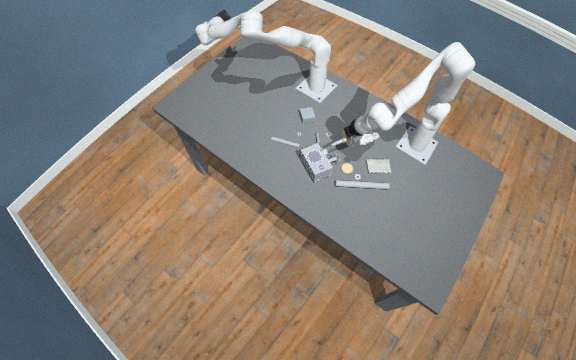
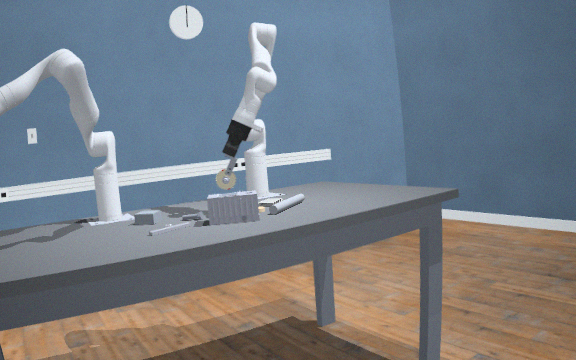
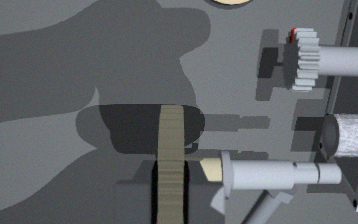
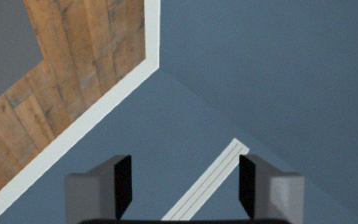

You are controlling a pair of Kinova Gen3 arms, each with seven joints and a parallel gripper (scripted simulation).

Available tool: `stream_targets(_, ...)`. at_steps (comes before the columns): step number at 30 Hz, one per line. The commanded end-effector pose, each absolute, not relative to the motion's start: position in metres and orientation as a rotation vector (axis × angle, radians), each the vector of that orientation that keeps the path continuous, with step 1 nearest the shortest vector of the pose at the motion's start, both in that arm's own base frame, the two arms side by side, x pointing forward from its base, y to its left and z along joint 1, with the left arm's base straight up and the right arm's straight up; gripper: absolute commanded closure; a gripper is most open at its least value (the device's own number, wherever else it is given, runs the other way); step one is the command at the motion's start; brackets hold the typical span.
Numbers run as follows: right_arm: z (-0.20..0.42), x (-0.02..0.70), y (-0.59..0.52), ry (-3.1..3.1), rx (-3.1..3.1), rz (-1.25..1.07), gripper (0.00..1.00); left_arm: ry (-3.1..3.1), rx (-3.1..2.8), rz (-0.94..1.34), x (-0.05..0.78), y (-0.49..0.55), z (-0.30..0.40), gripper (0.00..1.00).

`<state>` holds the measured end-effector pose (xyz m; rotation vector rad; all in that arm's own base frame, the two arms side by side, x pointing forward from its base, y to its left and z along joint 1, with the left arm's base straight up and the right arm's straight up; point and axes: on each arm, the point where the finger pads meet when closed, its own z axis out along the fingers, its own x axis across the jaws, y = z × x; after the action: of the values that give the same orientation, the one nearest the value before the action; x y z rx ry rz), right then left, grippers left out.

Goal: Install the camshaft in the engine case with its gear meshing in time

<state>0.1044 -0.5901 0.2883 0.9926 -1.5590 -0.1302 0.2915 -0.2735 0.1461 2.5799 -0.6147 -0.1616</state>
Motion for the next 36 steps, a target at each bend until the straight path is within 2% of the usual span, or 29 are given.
stream_targets(1, 0.290, 0.104, -0.590, -1.560, 0.991, -0.128, 0.00, -0.619, 2.573, -0.156, 0.292, -0.275, 0.140, 0.71)
stream_targets(14, 0.290, 0.104, -0.590, -1.560, 0.991, -0.128, 0.00, -0.619, 2.572, -0.156, 0.292, -0.275, 0.107, 0.71)
stream_targets(36, 0.290, 0.104, -0.590, -1.560, 0.991, -0.128, 0.00, -0.619, 2.572, -0.156, 0.291, -0.275, 0.091, 0.71)
